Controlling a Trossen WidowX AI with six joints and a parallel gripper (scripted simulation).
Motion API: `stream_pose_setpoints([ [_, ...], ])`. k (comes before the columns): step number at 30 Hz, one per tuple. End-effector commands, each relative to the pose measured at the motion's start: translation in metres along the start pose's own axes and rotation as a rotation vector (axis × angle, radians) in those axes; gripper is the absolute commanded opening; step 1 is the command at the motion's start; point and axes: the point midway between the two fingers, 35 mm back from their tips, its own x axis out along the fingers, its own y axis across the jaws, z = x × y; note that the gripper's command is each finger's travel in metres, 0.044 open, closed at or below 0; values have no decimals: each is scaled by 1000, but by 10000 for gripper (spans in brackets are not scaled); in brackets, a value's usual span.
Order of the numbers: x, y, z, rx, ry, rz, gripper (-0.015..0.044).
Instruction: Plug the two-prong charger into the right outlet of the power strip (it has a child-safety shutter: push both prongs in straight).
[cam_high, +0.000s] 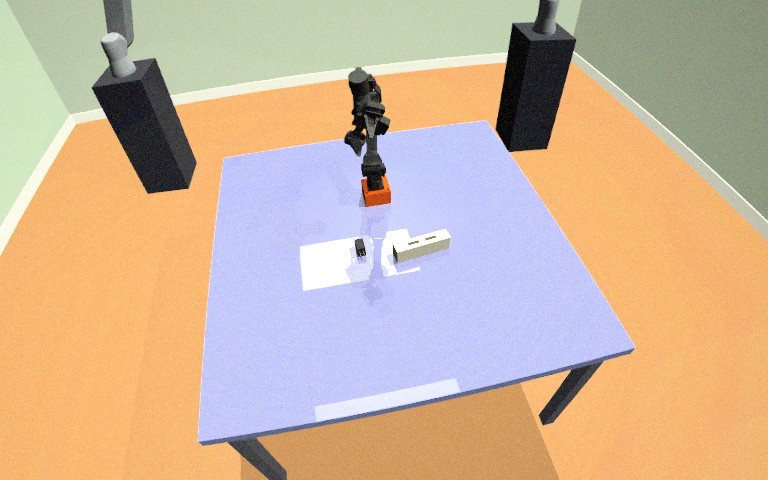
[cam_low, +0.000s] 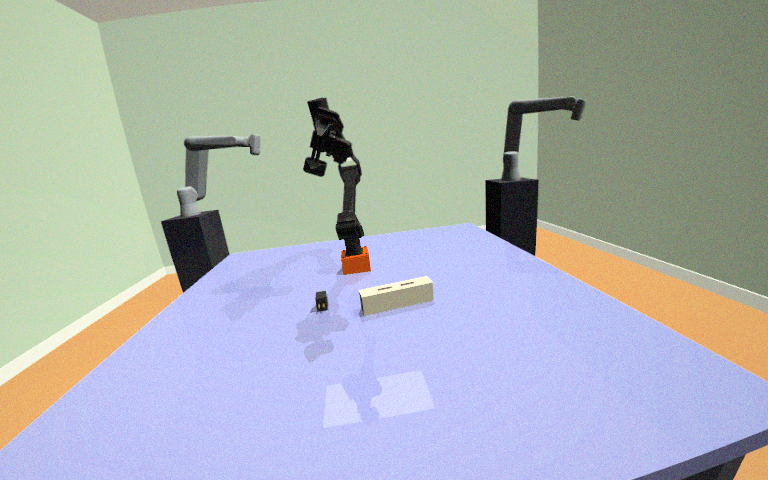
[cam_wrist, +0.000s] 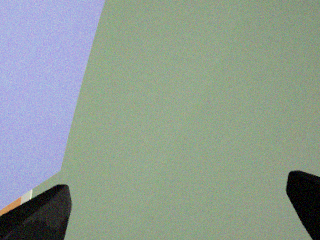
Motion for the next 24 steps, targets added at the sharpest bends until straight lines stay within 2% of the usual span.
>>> stream_pose_setpoints([
  [1, 19, 13, 2, 99, -16, 74, 440],
  [24, 96, 89, 17, 570, -19, 460, 440],
])
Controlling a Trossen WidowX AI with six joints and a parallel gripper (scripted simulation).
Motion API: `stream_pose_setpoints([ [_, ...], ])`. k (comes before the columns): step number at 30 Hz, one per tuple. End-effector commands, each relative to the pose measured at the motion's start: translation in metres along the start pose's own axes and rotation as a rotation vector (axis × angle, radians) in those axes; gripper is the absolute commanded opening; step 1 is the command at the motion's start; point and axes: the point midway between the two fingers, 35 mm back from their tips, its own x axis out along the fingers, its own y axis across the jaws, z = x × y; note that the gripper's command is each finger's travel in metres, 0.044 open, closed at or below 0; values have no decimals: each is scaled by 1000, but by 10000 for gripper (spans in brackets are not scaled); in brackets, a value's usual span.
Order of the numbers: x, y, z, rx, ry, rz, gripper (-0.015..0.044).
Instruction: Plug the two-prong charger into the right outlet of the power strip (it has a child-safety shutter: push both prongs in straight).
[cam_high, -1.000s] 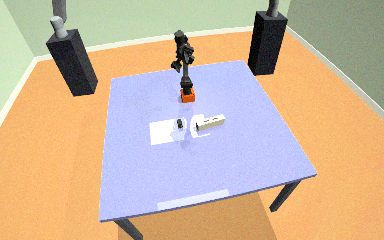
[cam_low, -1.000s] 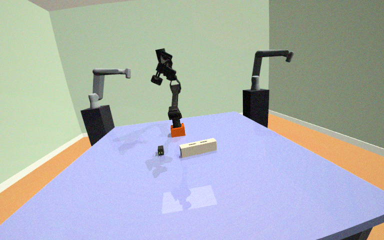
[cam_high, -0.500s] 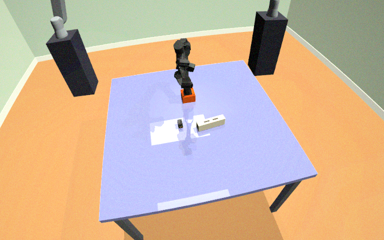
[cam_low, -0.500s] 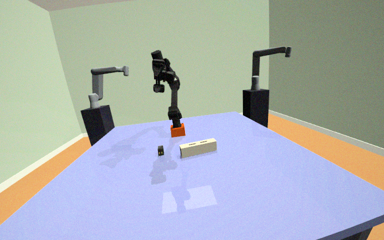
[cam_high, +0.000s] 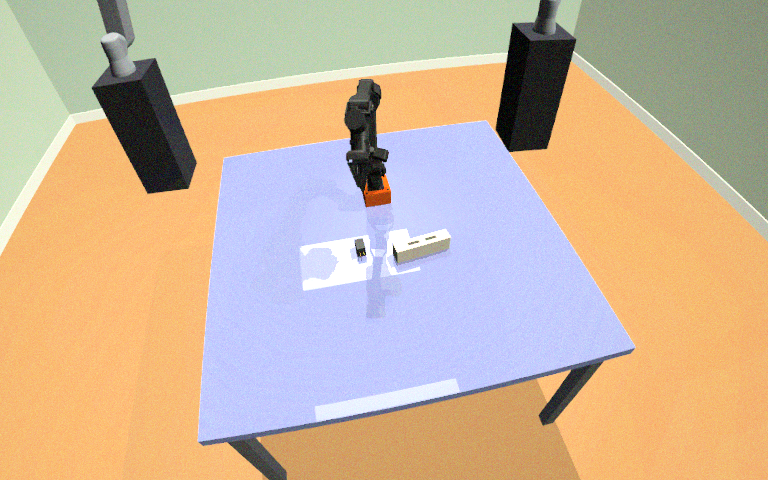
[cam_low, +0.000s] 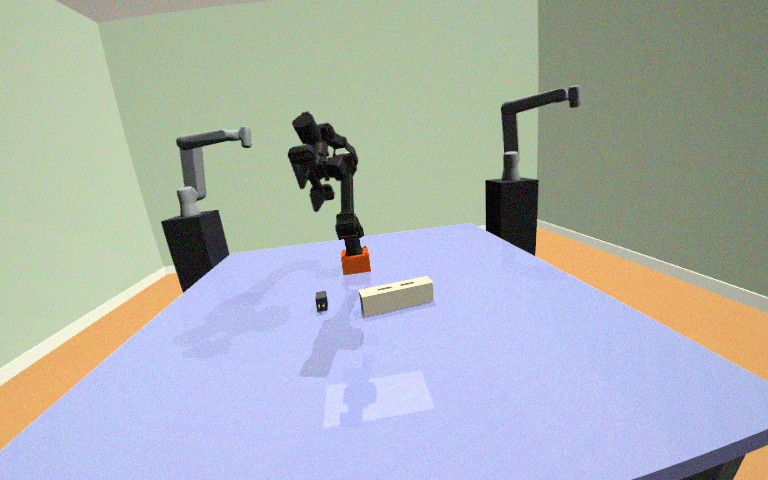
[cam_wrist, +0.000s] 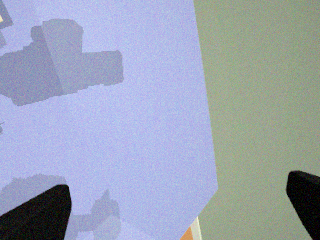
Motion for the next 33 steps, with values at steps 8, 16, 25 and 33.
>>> stream_pose_setpoints([
  [8, 43, 26, -7, 250, 45, 175, 440],
  [16, 69, 46, -11, 428, 97, 289, 440],
  [25, 94, 70, -15, 613, 176, 402, 440],
  [33, 114, 95, -20, 779, 272, 500, 440],
])
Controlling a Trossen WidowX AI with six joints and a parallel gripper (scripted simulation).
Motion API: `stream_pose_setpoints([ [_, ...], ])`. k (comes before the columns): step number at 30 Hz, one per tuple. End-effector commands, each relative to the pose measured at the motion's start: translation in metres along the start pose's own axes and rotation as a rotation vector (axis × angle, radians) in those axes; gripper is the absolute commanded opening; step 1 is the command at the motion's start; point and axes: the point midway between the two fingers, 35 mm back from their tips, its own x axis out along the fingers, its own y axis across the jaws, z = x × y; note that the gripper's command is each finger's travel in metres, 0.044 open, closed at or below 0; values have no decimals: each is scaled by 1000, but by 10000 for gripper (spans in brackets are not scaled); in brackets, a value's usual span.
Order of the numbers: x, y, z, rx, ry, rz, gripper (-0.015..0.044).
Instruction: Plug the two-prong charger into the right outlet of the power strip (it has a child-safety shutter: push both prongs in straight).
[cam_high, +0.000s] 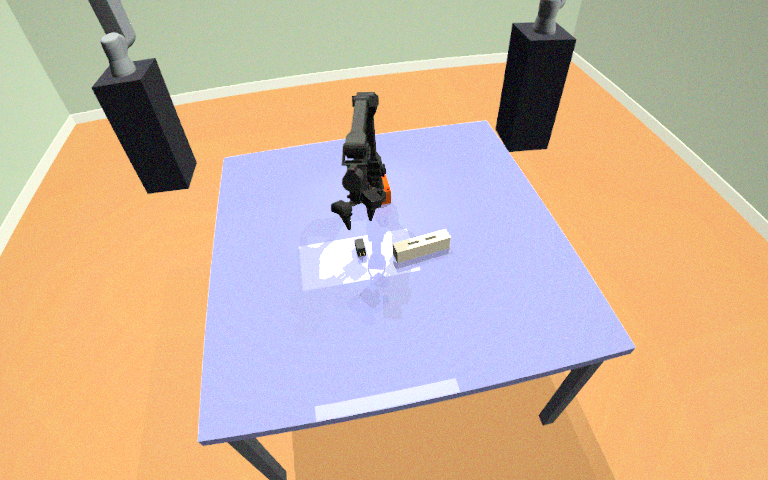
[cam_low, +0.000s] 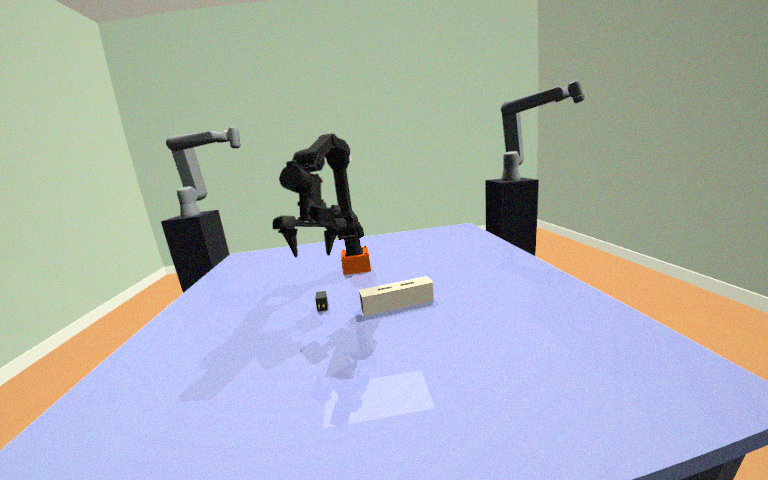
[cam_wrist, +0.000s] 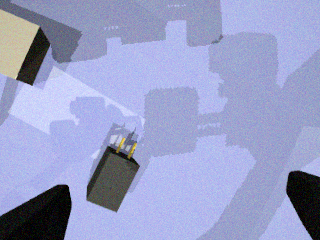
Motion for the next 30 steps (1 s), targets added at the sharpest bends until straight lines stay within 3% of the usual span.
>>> stream_pose_setpoints([
  [1, 16, 5, -8, 96, 56, 44, 440],
  [21, 81, 32, -46, 530, 337, 192, 440],
  [30, 85, 33, -48, 544, 348, 195, 440],
])
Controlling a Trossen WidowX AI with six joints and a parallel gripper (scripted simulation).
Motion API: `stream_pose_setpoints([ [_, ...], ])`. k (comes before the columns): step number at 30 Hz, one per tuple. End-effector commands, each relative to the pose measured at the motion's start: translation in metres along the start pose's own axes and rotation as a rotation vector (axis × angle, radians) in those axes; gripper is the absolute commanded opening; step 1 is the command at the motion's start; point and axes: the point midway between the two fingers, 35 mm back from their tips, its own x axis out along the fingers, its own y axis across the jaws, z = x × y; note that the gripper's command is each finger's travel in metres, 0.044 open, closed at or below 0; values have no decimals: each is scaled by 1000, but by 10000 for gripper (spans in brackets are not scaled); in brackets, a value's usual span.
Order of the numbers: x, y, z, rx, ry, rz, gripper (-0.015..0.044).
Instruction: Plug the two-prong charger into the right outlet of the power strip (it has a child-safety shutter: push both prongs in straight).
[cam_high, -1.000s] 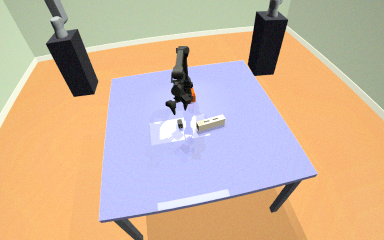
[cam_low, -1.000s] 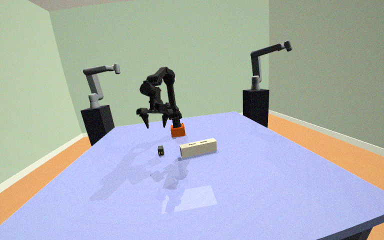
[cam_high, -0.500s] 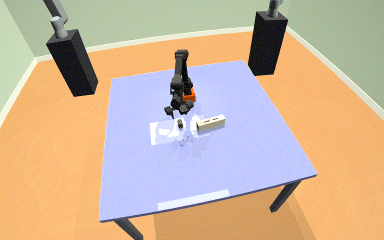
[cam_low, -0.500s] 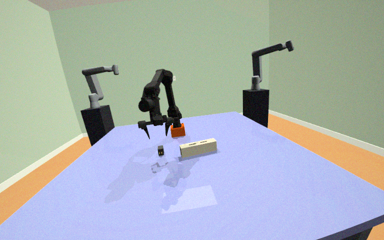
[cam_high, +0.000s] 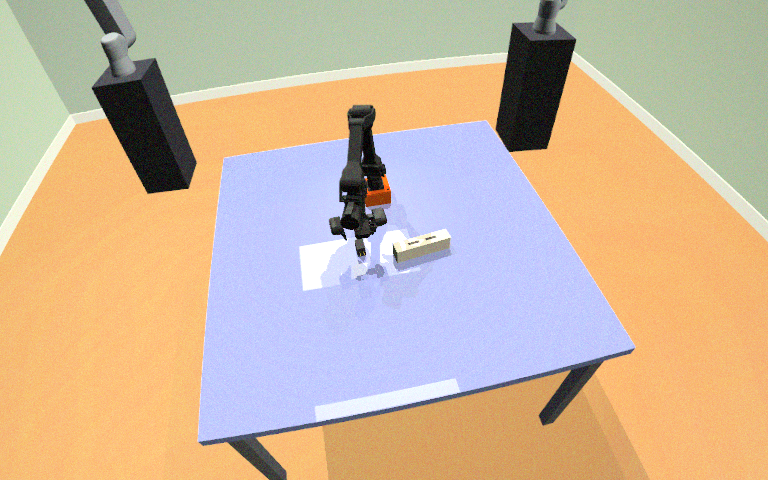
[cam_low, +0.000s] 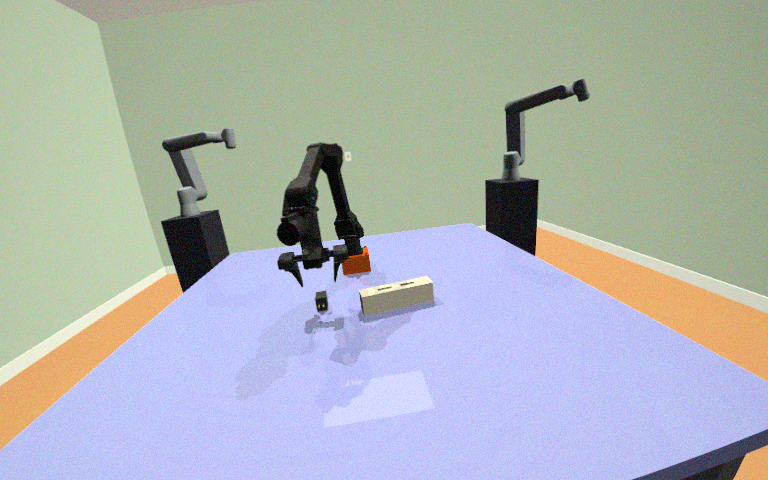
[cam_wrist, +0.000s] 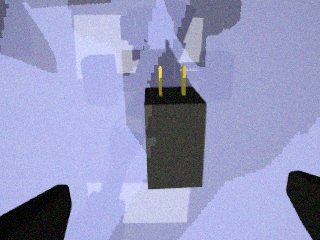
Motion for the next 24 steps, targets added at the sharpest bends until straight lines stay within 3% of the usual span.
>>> stream_pose_setpoints([
  [1, 5, 0, -1, 11, 8, -2, 440],
  [24, 40, -1, 3, 11, 9, -2, 440],
])
